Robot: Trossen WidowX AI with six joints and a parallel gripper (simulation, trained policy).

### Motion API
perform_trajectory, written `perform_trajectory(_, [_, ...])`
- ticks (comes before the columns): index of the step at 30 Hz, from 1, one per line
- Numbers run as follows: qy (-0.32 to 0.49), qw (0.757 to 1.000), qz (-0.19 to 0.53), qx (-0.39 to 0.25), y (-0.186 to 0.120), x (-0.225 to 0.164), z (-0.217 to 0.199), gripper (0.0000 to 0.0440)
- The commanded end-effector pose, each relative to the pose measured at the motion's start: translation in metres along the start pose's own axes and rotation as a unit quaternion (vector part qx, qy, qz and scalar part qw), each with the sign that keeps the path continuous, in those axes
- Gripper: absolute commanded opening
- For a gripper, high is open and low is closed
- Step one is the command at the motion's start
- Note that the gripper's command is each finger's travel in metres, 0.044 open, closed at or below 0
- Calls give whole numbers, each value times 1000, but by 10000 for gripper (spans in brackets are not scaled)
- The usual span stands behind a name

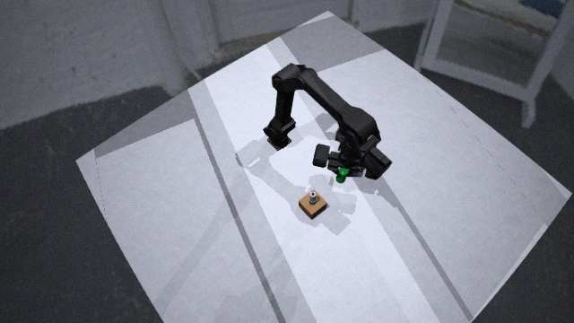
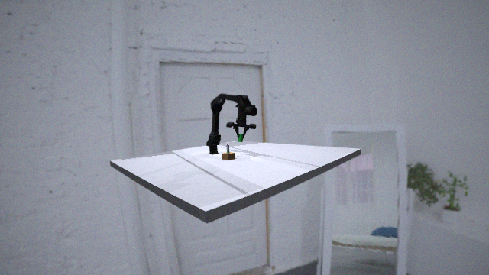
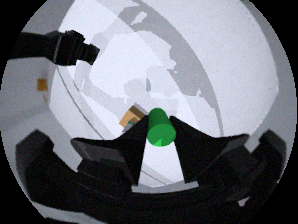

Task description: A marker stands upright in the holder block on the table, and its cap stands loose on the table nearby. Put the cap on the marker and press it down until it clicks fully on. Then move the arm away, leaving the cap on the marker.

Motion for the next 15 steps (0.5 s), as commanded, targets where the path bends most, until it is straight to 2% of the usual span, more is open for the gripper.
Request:
perform_trajectory(1, [8,1000,-4,2,-3,-8,9,32])
perform_trajectory(15, [48,999,-10,2,-9,-46,47,2])
Point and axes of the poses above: the point midway between the two fingers, 35 mm back from their tips, its own y axis out along the fingers, its own z axis across the jaws, x = y × z, the point moved 1 cm from there along -y, back along the fingers, and after that the axes turned 7 degrees about y, right-handed, at the moved point
